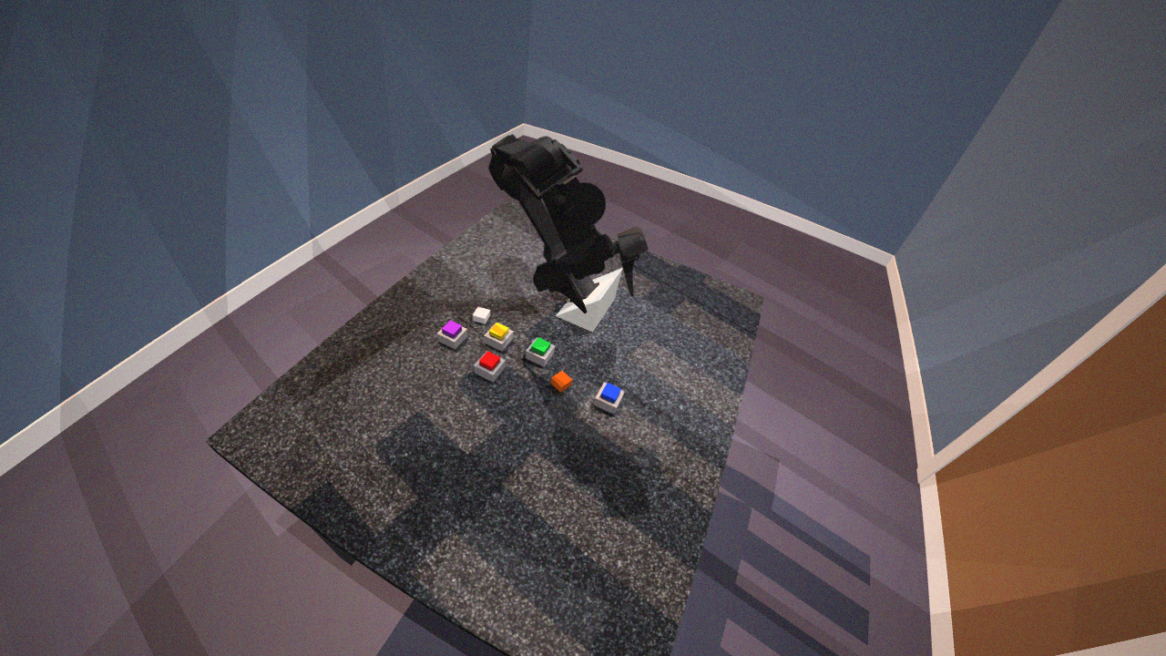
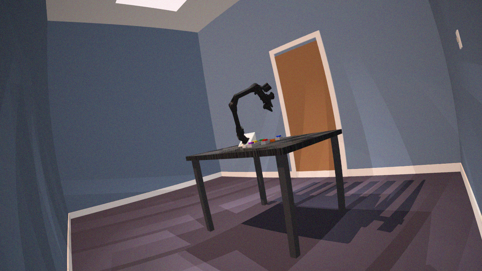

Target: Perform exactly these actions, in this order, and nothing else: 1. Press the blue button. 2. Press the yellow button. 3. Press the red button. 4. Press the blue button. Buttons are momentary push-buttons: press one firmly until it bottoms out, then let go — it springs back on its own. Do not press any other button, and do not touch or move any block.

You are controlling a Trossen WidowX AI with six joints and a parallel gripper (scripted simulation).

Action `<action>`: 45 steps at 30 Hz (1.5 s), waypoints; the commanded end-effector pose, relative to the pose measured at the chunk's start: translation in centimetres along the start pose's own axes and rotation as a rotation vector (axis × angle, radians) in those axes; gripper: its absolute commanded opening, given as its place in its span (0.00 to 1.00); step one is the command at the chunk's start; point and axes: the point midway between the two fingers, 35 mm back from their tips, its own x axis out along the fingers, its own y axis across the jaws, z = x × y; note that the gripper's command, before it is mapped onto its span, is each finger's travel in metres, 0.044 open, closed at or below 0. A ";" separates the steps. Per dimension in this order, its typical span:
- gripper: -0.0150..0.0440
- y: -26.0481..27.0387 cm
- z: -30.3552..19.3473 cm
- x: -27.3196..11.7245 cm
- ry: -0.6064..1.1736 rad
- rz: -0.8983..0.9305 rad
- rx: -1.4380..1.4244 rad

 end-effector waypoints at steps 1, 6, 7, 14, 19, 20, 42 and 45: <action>0.93 -0.3 -1.1 6.8 0.132 -0.232 0.198; 0.93 -1.0 -2.6 12.2 0.179 -0.456 0.353; 0.93 -1.2 -2.9 13.2 0.181 -0.502 0.380; 0.93 -1.6 -3.7 15.1 0.178 -0.595 0.430; 0.93 -1.6 -3.7 15.1 0.178 -0.595 0.430; 0.89 -1.7 -3.7 15.3 0.178 -0.595 0.430; 0.29 -4.7 -5.4 20.1 0.177 -0.597 0.430; 0.29 -4.7 -5.4 20.1 0.177 -0.597 0.430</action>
